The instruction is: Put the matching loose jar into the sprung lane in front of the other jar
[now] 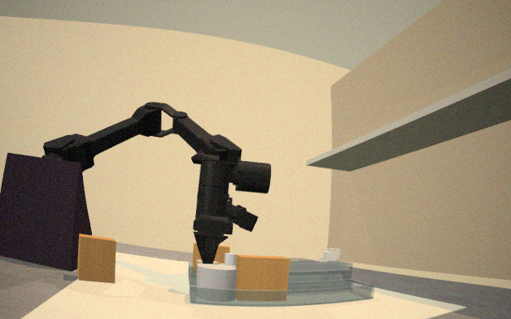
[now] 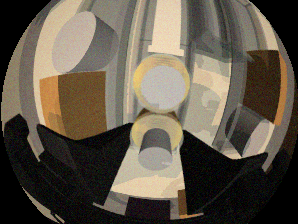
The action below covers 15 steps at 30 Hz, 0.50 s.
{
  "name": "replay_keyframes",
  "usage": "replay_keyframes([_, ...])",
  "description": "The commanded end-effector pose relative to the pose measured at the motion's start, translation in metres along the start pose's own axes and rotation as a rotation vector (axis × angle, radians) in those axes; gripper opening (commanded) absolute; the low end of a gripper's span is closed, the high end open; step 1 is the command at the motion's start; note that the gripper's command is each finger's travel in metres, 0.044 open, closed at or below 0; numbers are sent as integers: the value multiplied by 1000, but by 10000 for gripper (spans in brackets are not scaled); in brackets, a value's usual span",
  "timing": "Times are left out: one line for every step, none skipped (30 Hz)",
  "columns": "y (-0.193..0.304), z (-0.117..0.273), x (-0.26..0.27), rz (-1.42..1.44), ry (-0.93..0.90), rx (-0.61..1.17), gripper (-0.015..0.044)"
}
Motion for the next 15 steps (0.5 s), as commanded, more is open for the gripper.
replay_keyframes([-3,-2,2,12,-6,-11,0])
replay_keyframes([-3,-2,2,12,-6,-11,0])
replay_keyframes([-3,-2,2,12,-6,-11,0])
replay_keyframes([-3,-3,2,12,-6,-11,0])
replay_keyframes([-3,-3,2,12,-6,-11,0])
replay_keyframes([-2,-3,2,12,-6,-11,0])
replay_keyframes([-2,-4,2,12,-6,-11,0])
replay_keyframes([-2,-4,2,12,-6,-11,0])
replay_keyframes([-2,-4,2,12,-6,-11,0])
replay_keyframes([-2,-4,2,12,-6,-11,0])
replay_keyframes([-2,-4,2,12,-6,-11,0])
replay_keyframes([-2,-4,2,12,-6,-11,0])
replay_keyframes([-2,-4,2,12,-6,-11,0])
replay_keyframes([-2,-4,2,12,-6,-11,0])
replay_keyframes([-1,-4,2,12,-6,-11,0])
Point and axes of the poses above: the point midway between the two fingers, 35 mm back from their tips, its own z axis back along the fingers, its own x axis across the jaws, y = z × x, the point moved 6 cm from there along z, back along the fingers, and after that the axes turned 1 degree about -z, right-handed, at the moved point
